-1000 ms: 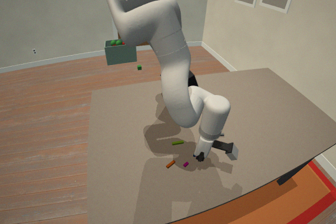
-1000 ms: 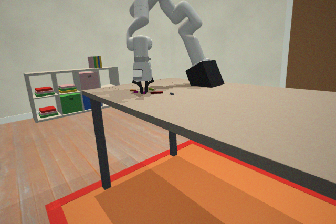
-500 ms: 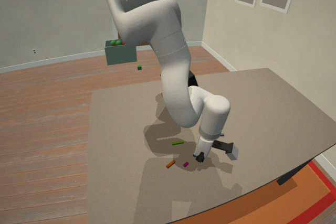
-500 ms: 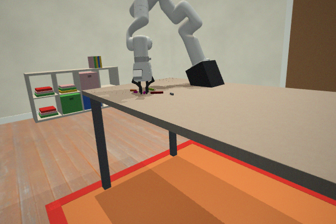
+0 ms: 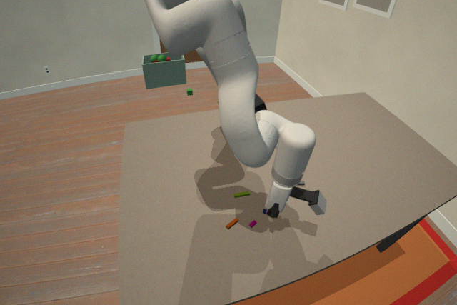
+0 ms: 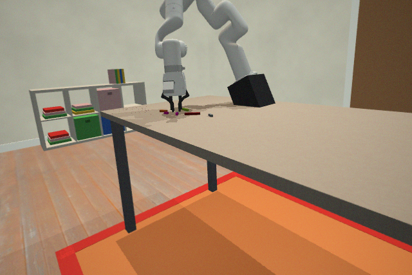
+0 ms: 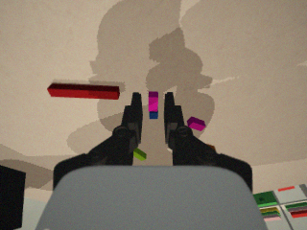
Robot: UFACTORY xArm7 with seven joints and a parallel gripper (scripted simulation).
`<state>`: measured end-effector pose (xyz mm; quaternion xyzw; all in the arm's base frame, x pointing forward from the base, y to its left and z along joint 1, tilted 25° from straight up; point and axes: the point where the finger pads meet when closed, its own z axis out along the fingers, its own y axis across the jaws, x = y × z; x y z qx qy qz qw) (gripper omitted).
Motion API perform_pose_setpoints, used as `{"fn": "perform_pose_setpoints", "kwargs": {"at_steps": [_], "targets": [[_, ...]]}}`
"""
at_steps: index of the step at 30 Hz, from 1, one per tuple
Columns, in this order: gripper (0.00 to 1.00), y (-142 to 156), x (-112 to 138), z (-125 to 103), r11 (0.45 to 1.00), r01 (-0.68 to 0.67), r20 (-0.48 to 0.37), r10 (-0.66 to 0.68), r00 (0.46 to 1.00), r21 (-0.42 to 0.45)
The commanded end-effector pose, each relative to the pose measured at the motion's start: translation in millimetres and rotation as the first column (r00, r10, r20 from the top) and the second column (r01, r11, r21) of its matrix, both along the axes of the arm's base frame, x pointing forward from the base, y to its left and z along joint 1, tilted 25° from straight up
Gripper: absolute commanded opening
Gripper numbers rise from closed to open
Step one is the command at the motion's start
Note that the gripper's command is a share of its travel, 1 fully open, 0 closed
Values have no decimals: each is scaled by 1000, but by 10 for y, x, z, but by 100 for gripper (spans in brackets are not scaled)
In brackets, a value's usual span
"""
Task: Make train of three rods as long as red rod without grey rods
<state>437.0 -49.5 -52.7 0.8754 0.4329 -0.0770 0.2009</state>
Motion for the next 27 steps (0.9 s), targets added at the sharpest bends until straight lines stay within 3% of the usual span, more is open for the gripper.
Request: {"fn": "perform_pose_setpoints", "kwargs": {"at_steps": [1, 9, 18, 19, 27], "targets": [[24, 122, 6, 249, 1000, -2, 4, 2, 1000, 2], [24, 281, -10, 596, 1000, -2, 4, 2, 1000, 2], [24, 316, -14, 672, 1000, -2, 4, 2, 1000, 2], [100, 316, -14, 672, 1000, -2, 4, 2, 1000, 2], [100, 316, -14, 672, 1000, -2, 4, 2, 1000, 2]]}}
